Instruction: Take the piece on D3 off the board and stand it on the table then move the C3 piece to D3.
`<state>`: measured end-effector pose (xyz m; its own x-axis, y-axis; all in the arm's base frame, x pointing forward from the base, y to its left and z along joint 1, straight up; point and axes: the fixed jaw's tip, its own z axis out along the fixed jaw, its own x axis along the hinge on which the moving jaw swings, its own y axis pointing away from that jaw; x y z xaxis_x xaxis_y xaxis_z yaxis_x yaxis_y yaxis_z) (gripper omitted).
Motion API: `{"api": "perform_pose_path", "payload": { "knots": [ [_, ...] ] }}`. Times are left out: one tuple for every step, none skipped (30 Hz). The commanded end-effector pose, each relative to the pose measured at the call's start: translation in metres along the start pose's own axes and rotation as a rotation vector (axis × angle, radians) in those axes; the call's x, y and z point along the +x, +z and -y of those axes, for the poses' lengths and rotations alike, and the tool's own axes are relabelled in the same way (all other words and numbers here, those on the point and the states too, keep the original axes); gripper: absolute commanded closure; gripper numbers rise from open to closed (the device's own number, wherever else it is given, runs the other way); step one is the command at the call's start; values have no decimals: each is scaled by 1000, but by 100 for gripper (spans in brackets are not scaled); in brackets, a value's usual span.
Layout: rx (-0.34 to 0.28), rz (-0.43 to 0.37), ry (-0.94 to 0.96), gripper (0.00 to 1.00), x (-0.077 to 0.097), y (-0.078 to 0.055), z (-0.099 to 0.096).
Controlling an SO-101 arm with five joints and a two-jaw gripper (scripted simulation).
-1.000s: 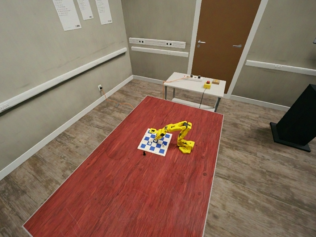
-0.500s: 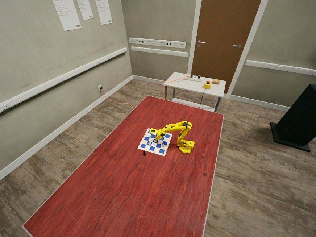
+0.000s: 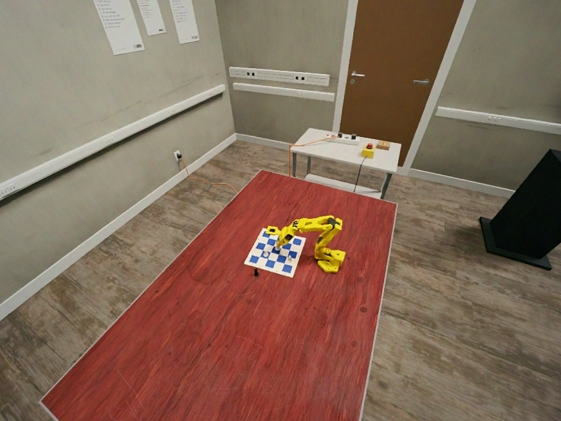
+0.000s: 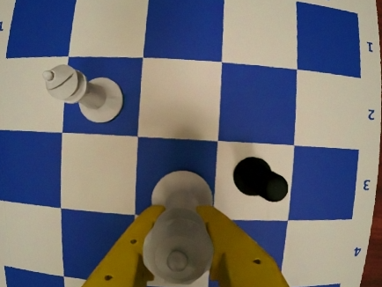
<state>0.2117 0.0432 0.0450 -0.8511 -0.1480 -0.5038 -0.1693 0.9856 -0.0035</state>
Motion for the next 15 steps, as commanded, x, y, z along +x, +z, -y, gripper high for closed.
{"api": "perform_pose_path", "payload": {
  "knots": [
    [4,19,0,100,-8,-10,2],
    [4,19,0,100,-9,-12,2],
    [4,19,0,100,-10,-14,2],
    [4,19,0,100,-11,-15,2],
    [4,19,0,100,-12,-17,2],
    [4,19,0,100,-12,-17,2],
    [4,19,0,100,-12,-17,2],
    [4,19,0,100,-13,-18,2],
    [4,19,0,100,-13,-20,2],
    [4,19,0,100,-14,-21,2],
    [4,19,0,100,-15,-22,2],
    [4,19,0,100,-15,-24,2],
    [4,19,0,100,-16,-25,2],
    [4,19,0,100,-17,-26,2],
    [4,19,0,100,-17,-26,2]
  ]
}}
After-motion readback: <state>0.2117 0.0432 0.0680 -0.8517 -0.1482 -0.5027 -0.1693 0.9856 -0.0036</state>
